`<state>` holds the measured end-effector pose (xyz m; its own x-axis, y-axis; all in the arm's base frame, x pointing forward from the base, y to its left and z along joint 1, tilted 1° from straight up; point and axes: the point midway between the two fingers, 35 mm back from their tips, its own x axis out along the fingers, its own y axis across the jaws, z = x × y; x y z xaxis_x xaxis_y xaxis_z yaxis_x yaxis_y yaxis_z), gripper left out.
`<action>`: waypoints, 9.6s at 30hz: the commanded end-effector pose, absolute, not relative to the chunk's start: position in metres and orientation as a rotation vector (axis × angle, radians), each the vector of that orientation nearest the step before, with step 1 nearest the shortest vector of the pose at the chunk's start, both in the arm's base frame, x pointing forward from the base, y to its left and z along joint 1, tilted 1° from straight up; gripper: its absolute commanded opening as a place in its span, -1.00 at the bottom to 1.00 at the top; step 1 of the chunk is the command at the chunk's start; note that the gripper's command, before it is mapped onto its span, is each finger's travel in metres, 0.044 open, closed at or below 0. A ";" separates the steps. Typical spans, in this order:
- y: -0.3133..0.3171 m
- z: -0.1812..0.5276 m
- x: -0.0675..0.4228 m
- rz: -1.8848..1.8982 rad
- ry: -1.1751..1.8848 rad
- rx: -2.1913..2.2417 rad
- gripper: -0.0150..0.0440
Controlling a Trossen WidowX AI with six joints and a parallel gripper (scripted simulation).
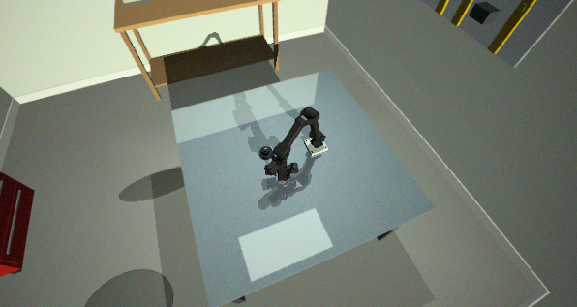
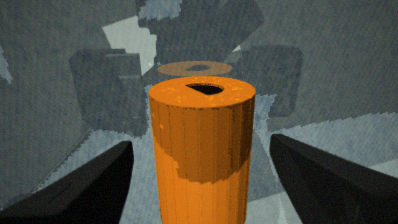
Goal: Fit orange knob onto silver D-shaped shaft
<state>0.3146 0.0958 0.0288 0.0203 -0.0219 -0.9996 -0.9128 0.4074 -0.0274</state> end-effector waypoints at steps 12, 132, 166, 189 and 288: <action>0.096 0.027 0.314 0.877 1.372 -0.917 0.30; 0.096 0.042 0.314 -0.705 1.431 0.692 0.11; 0.096 0.042 0.314 -1.322 1.101 1.326 0.11; 0.096 0.028 0.314 -1.498 0.957 1.507 0.11; 0.106 0.097 0.321 0.376 1.521 -0.410 1.00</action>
